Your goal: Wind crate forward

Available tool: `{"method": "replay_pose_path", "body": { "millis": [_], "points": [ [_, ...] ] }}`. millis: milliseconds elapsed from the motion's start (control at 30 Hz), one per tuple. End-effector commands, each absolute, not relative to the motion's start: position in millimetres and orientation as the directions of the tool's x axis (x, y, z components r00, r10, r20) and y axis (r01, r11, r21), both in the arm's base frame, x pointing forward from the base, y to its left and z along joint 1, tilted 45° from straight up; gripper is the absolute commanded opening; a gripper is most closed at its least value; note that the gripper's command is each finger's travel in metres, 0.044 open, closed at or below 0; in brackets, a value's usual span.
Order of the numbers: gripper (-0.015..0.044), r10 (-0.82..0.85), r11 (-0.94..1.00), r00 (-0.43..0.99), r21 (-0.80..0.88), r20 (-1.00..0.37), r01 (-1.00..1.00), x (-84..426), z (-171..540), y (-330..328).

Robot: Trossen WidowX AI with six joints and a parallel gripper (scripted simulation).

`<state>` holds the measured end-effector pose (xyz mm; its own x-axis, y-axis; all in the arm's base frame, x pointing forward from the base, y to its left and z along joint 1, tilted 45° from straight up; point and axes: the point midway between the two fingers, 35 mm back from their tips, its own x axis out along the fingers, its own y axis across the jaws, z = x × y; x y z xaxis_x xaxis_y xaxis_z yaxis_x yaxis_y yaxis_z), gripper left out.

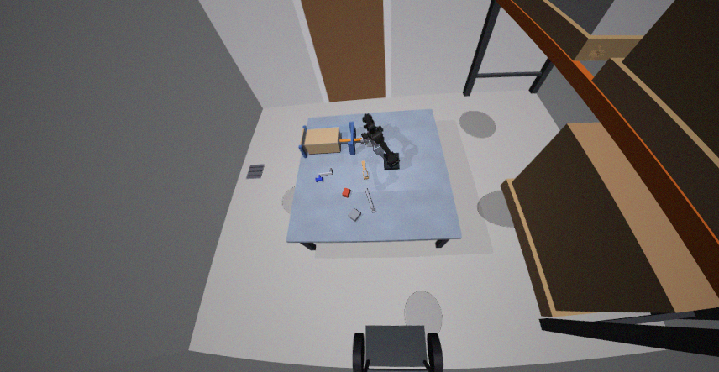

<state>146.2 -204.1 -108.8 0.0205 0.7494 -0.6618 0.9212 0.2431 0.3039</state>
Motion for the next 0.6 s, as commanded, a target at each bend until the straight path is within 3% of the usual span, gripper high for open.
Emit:
{"method": "replay_pose_path", "body": {
  "millis": [0,567],
  "points": [
    [0.0000,0.749,0.218,0.025,0.282,-0.663,0.934,148.1,-109.5,-203.1],
    [0.0000,0.752,0.084,0.042,0.158,-0.658,0.984,156.0,-108.1,-201.1]
  ]
}}
